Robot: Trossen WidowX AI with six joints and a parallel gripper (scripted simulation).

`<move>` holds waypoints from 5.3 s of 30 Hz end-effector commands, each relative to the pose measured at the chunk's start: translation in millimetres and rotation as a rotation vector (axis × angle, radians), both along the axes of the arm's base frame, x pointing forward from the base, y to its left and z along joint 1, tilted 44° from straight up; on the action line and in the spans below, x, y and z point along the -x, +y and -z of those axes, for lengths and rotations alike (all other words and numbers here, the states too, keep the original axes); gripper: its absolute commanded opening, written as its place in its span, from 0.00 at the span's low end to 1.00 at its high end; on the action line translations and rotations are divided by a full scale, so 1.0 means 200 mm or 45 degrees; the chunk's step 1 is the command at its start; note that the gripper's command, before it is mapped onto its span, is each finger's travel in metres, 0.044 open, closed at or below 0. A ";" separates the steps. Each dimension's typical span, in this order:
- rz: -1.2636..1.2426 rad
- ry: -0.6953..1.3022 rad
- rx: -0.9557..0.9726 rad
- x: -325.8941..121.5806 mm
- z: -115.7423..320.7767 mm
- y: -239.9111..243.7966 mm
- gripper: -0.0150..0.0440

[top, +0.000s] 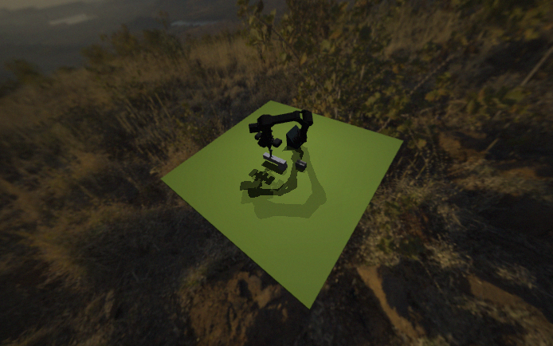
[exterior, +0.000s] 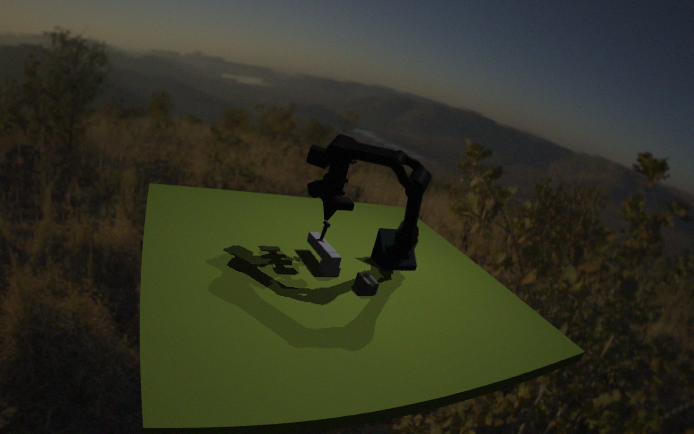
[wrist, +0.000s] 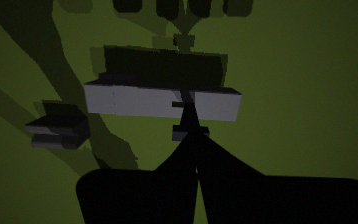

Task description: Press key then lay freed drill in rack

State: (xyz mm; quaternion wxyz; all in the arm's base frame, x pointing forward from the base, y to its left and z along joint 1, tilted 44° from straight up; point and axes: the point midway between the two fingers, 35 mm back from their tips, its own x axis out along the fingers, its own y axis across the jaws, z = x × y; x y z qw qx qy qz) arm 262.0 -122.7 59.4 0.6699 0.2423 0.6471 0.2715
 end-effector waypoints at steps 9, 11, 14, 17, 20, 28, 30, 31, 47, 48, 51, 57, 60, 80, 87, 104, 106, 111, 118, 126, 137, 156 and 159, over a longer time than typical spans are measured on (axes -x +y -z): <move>0.026 0.012 -0.021 0.02 0.01 0.02 0.25; 0.029 0.013 -0.023 0.02 0.02 0.02 0.25; 0.032 0.014 -0.024 0.04 0.03 0.03 0.25; 0.032 0.014 -0.024 0.04 0.04 0.04 0.25; 0.033 0.014 -0.024 0.04 0.04 0.04 0.25; 0.033 0.014 -0.024 0.02 0.05 0.05 0.25; 0.033 0.014 -0.024 0.02 0.06 0.05 0.25; 0.033 0.014 -0.024 0.02 0.06 0.05 0.25; 0.033 0.013 -0.025 0.02 0.07 0.07 0.25; 0.033 0.013 -0.025 0.02 0.07 0.07 0.25; 0.033 0.014 -0.025 0.03 0.07 0.07 0.25; 0.033 0.014 -0.025 0.04 0.08 0.08 0.25; 0.033 0.014 -0.025 0.04 0.08 0.08 0.25; 0.033 0.014 -0.025 0.05 0.11 0.11 0.25; 0.033 0.014 -0.025 0.05 0.12 0.12 0.25; 0.033 0.013 -0.025 0.05 0.15 0.15 0.25; 0.033 0.013 -0.025 0.05 0.15 0.15 0.25; 0.033 0.013 -0.025 0.05 0.16 0.16 0.25; 0.051 0.022 -0.025 0.03 0.10 0.10 0.43; 0.119 0.057 -0.029 0.03 -0.13 -0.13 0.79; -0.734 -0.717 0.037 -0.07 -0.23 0.42 1.00; -1.421 -1.359 0.011 0.00 -0.31 0.83 1.00; -1.421 -1.359 0.011 0.00 -0.31 0.83 1.00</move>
